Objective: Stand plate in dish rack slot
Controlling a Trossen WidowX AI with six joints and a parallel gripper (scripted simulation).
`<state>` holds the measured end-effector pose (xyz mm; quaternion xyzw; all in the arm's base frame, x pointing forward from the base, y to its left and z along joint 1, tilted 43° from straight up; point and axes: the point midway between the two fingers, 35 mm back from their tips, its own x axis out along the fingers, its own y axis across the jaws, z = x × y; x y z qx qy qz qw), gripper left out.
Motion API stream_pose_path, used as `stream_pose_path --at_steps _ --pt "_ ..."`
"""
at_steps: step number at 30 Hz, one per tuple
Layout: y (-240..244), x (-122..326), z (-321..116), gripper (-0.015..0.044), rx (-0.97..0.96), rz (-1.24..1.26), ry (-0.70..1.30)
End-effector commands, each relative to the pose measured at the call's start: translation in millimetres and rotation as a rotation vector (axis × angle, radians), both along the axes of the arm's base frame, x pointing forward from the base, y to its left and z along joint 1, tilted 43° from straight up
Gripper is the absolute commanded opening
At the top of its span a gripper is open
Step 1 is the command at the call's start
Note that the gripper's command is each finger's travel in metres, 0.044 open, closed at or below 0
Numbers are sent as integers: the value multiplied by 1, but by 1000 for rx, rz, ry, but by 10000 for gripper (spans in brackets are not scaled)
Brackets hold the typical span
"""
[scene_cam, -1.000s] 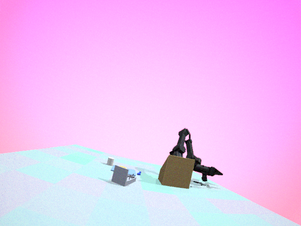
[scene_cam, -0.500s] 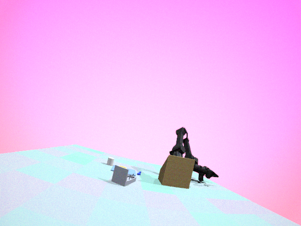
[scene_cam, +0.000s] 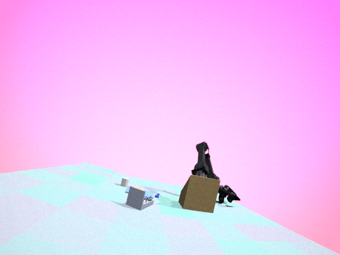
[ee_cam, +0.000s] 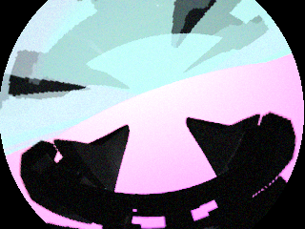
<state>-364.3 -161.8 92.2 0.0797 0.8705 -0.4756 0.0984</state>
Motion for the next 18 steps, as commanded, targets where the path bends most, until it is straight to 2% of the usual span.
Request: stream_pose_path --at_steps 1,18 --pt "-17 0 14 400 -63 36 21" --pt "-71 11 58 400 -257 157 62"
